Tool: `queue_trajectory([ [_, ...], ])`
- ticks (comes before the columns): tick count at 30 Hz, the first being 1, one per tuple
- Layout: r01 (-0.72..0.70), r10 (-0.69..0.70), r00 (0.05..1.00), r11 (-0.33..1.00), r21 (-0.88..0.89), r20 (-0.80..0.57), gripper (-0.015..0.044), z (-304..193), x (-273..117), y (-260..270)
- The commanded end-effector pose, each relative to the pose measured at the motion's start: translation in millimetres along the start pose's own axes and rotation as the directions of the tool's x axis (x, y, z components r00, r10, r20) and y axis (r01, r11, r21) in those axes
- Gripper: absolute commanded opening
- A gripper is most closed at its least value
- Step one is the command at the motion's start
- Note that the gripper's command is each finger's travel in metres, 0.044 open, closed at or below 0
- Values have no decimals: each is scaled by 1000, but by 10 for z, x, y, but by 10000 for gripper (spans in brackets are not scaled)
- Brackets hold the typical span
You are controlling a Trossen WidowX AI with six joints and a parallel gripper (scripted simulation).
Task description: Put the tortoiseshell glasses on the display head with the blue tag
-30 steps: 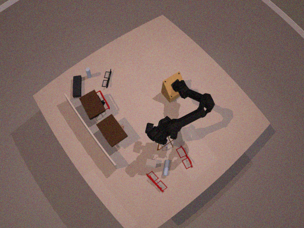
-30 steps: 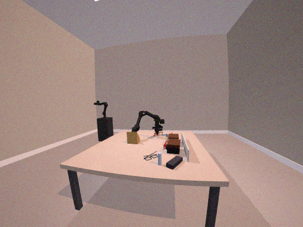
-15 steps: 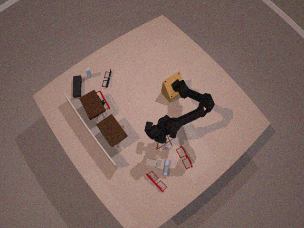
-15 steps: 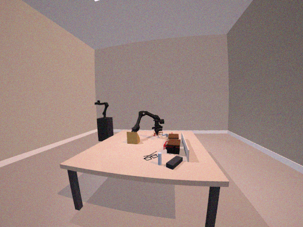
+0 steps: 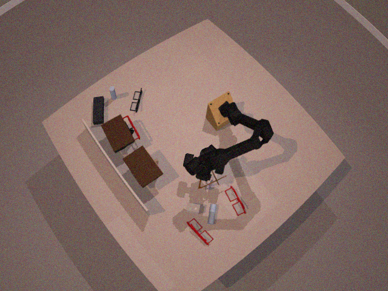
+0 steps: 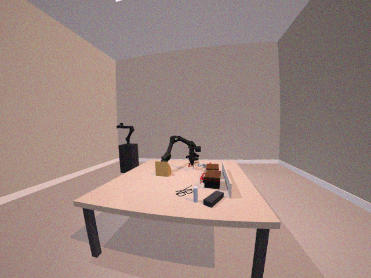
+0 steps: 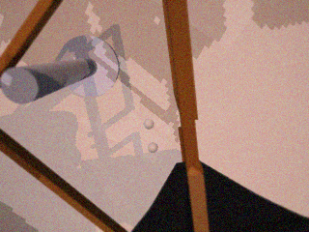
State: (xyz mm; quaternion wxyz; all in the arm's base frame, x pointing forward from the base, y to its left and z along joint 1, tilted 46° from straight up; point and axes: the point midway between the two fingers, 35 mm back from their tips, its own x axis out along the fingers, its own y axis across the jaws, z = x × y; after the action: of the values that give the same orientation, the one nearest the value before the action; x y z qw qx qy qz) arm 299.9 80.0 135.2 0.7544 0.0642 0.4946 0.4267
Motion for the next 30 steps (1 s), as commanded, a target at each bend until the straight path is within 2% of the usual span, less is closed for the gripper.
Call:
queue_trajectory([
  [1,-3,3,1000,1000,9,-6,0,-64,18,-47],
  [30,-3,3,1000,1000,10,-7,0,-273,19,-153],
])
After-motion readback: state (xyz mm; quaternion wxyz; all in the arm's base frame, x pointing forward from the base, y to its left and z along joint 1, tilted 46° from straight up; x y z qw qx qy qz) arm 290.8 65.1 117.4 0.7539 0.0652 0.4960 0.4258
